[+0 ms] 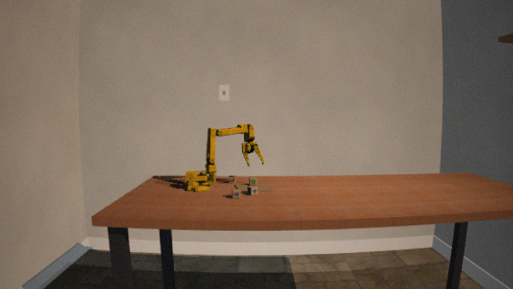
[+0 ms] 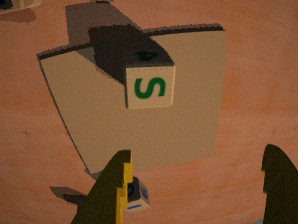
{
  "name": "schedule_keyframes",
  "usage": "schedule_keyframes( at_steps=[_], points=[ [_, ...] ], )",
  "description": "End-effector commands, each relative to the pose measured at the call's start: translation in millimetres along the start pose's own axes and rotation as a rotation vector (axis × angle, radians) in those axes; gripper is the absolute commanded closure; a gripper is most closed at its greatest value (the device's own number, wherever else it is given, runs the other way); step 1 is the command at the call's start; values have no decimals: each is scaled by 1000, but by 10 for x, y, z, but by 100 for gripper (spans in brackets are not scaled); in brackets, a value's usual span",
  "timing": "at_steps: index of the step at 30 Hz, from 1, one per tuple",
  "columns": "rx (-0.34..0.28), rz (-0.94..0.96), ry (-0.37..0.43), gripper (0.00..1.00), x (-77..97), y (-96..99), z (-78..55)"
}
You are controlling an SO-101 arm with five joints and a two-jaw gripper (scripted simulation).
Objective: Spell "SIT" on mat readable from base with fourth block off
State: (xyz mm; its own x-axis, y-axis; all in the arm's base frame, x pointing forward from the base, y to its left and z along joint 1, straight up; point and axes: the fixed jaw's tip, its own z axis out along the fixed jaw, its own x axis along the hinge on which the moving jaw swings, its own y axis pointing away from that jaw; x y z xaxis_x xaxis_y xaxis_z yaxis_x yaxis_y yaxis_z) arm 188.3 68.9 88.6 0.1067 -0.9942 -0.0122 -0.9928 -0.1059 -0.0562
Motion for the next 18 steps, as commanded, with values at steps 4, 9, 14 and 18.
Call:
schedule_keyframes(
  at_steps=[4, 9, 14, 18],
  points=[
    [227, 5, -57, 65, -18, -75, -404],
    [317, 5, -79, 65, -16, -67, -567],
    [441, 5, -109, 65, -7, -33, -788],
    [491, 5, -121, 65, -2, -11, -876]
  ],
)
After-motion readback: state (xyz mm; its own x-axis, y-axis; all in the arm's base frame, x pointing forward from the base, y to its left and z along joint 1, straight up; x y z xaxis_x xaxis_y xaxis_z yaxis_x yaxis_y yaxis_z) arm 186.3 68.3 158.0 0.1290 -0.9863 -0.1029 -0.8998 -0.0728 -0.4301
